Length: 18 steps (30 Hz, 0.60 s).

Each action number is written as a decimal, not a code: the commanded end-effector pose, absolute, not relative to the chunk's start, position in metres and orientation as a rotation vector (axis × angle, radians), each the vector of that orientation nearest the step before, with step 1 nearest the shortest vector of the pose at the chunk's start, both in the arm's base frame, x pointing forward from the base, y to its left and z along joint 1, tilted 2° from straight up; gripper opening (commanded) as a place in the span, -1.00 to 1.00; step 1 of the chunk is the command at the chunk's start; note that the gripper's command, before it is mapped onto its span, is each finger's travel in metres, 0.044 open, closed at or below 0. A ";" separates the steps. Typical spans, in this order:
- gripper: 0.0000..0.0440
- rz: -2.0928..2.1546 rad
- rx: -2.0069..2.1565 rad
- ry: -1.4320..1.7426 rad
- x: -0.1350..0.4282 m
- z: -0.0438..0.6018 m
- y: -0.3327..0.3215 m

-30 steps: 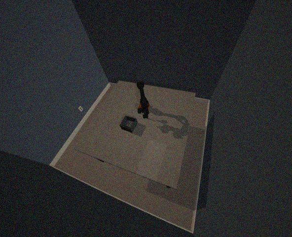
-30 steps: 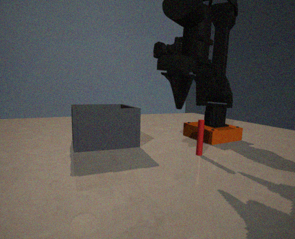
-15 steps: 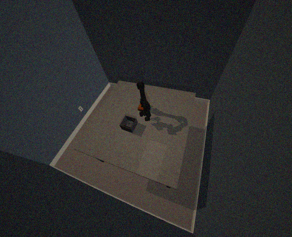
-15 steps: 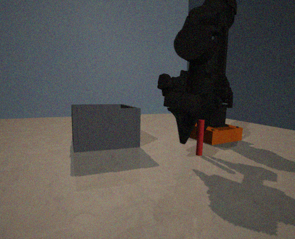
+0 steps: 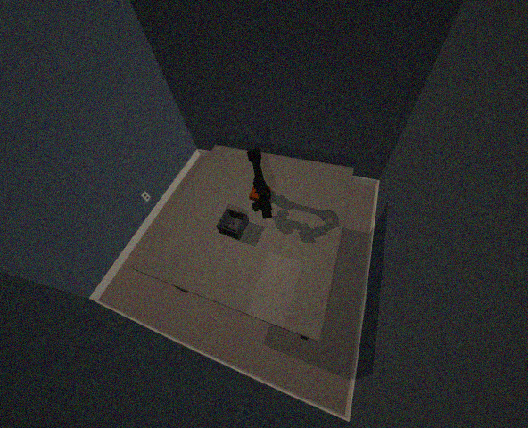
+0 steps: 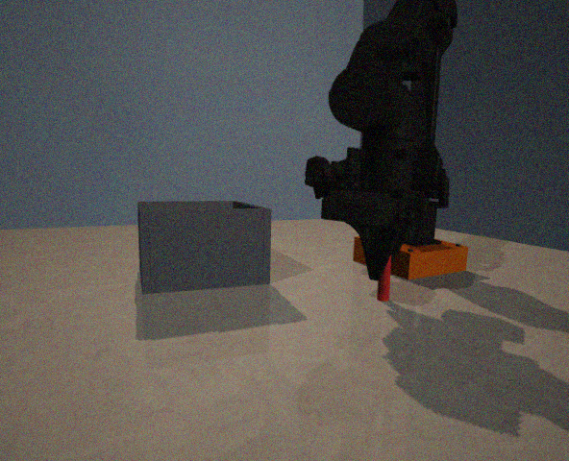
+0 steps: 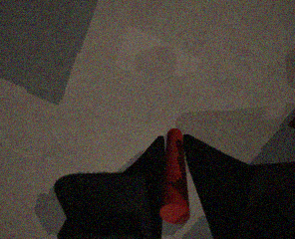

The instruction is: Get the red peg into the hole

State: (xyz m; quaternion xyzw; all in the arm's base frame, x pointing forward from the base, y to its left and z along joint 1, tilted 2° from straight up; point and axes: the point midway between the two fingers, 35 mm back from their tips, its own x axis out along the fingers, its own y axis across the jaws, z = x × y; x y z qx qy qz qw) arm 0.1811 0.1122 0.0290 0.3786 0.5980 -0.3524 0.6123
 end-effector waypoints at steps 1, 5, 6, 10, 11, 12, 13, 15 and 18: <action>-0.98 -0.805 0.873 1.400 0.181 0.029 0.112; -1.00 -0.767 0.847 1.358 0.190 0.041 0.108; -1.00 -0.758 0.838 1.349 0.192 0.045 0.106; -1.00 -0.726 0.795 1.314 0.199 0.061 0.099; -1.00 -0.719 0.786 1.305 0.202 0.065 0.098; -1.00 -0.712 0.778 1.296 0.204 0.069 0.096; -1.00 -0.706 0.771 1.286 0.206 0.073 0.094; -1.00 -0.697 0.758 1.267 0.211 0.082 0.090; -1.00 -0.687 0.742 1.240 0.219 0.095 0.083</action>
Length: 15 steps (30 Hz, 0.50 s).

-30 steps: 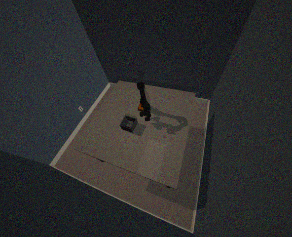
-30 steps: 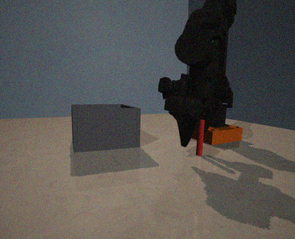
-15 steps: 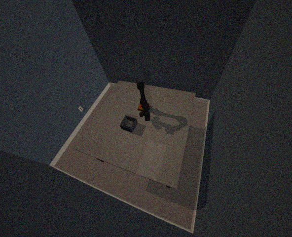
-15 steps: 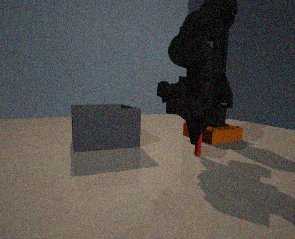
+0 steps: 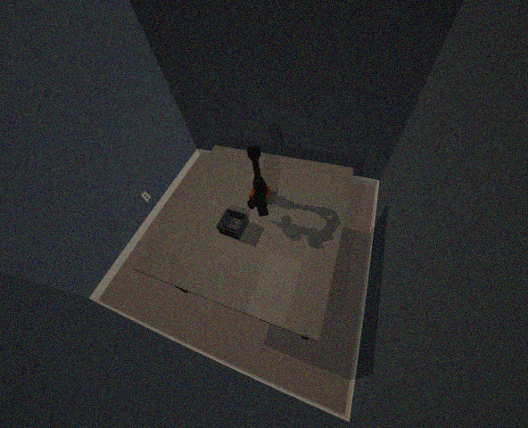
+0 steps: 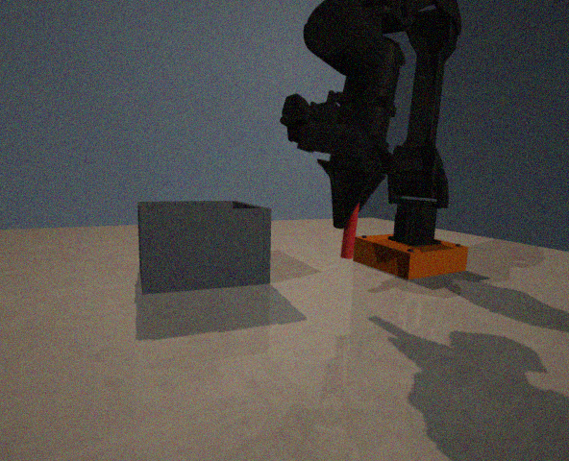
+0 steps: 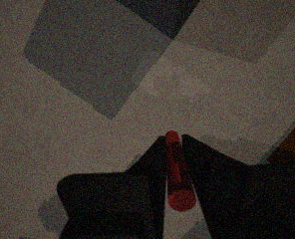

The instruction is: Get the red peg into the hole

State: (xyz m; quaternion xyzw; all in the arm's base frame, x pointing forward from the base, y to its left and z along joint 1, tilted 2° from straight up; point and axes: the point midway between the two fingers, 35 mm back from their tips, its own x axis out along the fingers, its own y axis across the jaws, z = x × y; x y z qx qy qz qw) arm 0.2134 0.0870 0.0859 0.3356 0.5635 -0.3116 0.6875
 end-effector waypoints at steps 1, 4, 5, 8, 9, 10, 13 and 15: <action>-1.00 -0.686 0.738 1.232 0.221 0.099 0.081; -1.00 -0.682 0.727 1.206 0.230 0.111 0.074; -1.00 -0.682 0.724 1.197 0.233 0.115 0.071; -1.00 -0.688 0.719 1.172 0.242 0.125 0.061; -1.00 -0.691 0.719 1.165 0.245 0.128 0.058; -1.00 -0.696 0.719 1.159 0.248 0.129 0.054; -1.00 -0.710 0.724 1.141 0.257 0.134 0.042; -1.00 -0.720 0.728 1.128 0.262 0.137 0.035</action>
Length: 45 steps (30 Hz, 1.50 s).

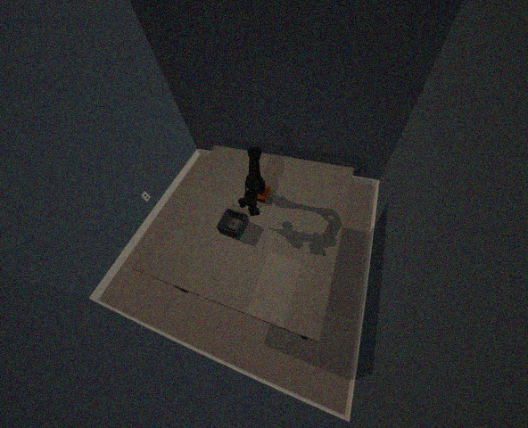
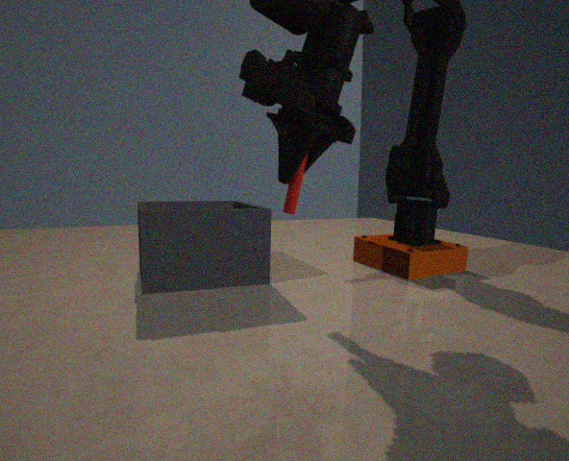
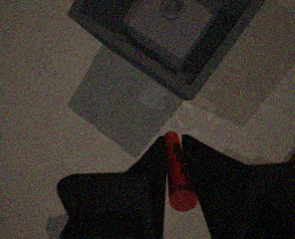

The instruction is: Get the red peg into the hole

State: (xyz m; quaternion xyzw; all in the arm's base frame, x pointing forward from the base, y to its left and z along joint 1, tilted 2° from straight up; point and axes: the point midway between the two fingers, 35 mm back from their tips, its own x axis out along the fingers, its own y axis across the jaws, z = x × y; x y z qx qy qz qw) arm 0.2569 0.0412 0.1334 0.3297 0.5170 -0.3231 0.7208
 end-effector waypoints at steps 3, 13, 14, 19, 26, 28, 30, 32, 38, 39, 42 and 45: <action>-1.00 -0.735 0.734 1.110 0.270 0.141 0.023; -1.00 -0.789 0.756 1.061 0.293 0.144 -0.016; -1.00 -0.794 0.759 1.056 0.295 0.144 -0.020; -1.00 -0.819 0.774 1.036 0.306 0.142 -0.038; -1.00 -0.844 0.796 1.027 0.319 0.134 -0.061; -0.99 -0.849 0.802 1.029 0.322 0.131 -0.066; -0.99 -0.853 0.807 1.034 0.324 0.127 -0.070; -0.99 -0.856 0.811 1.041 0.327 0.123 -0.074; -0.99 -0.863 0.817 1.072 0.333 0.106 -0.081; -0.97 -0.863 0.816 1.079 0.334 0.102 -0.082; -0.75 -0.864 0.805 1.101 0.336 0.092 -0.085; -0.42 -0.861 0.788 1.124 0.338 0.085 -0.088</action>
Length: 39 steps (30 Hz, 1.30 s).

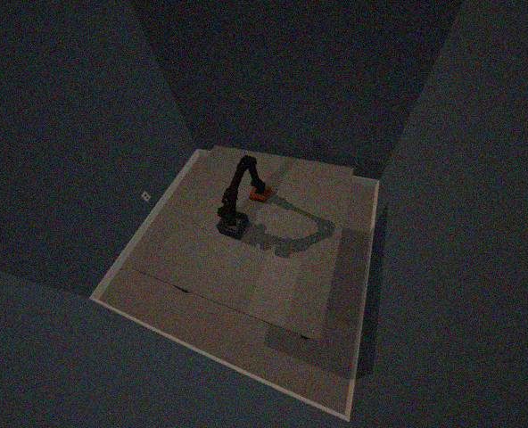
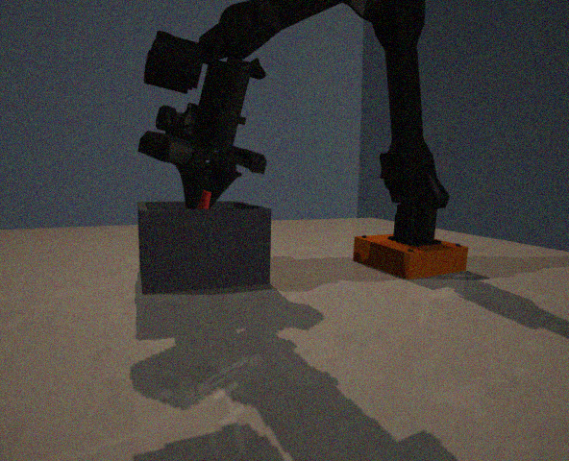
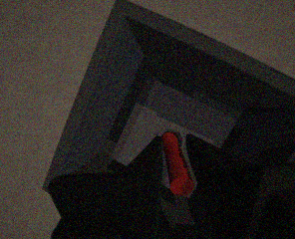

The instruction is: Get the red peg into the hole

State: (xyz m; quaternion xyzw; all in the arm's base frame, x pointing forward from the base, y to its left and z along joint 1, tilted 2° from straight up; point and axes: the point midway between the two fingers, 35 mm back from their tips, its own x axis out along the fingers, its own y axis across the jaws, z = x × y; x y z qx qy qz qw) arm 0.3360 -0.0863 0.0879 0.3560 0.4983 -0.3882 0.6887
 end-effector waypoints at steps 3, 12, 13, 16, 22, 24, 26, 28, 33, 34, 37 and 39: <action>-0.35 -0.861 0.768 1.145 0.341 0.082 -0.091; -0.20 -0.837 0.744 1.142 0.364 0.084 -0.103; -0.20 -0.836 0.742 1.143 0.366 0.084 -0.104; -0.19 -0.833 0.736 1.145 0.371 0.085 -0.108; -0.22 -0.828 0.730 1.152 0.381 0.085 -0.118; -0.23 -0.827 0.730 1.155 0.383 0.086 -0.121; -0.25 -0.826 0.728 1.152 0.386 0.088 -0.125; -0.26 -0.827 0.725 1.148 0.388 0.090 -0.130; -0.29 -0.832 0.718 1.138 0.393 0.095 -0.142; -0.30 -0.833 0.716 1.136 0.394 0.096 -0.145; -0.33 -0.833 0.715 1.132 0.397 0.098 -0.151; -0.34 -0.832 0.716 1.127 0.399 0.100 -0.155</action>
